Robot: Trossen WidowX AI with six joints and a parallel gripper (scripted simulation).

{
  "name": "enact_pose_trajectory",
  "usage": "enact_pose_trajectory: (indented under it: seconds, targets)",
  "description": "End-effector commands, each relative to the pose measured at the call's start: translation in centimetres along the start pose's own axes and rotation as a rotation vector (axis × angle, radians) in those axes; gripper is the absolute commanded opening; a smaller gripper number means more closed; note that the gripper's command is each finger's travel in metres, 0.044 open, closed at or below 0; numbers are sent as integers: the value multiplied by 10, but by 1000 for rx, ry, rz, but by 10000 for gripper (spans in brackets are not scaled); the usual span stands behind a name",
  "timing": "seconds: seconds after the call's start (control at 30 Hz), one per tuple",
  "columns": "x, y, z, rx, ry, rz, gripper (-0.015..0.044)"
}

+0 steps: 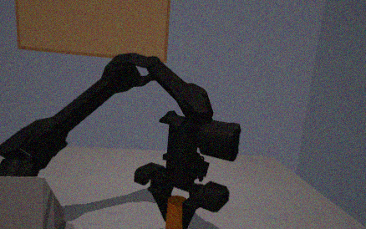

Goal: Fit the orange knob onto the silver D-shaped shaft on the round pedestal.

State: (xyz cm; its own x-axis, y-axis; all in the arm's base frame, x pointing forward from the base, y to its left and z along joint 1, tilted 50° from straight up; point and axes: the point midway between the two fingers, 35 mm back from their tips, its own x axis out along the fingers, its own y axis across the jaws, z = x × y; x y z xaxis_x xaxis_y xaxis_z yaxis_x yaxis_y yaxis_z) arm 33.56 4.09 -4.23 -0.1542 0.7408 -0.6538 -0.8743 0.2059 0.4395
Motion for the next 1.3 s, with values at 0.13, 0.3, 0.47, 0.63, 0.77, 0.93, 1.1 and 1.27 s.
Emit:
enact_pose_trajectory:
  seconds: [0.13,0.3,0.47,0.63,0.77,0.93,1.1,1.27]
  targets:
    - [0,-4,-2,-63,-2,-4,0]
    - [3,-4,-1,-63,-2,-3,0]
    - [3,-3,-1,-63,-2,-3,0]
    - [4,-2,-1,-63,-3,-3,0]
    - [3,-2,-1,-63,-2,-3,0]
    - [-2,0,-1,-63,-2,-3,0]
    - [-2,0,-1,-189,-2,-4,0]
    - [-1,-2,-1,-273,-2,-4,0]
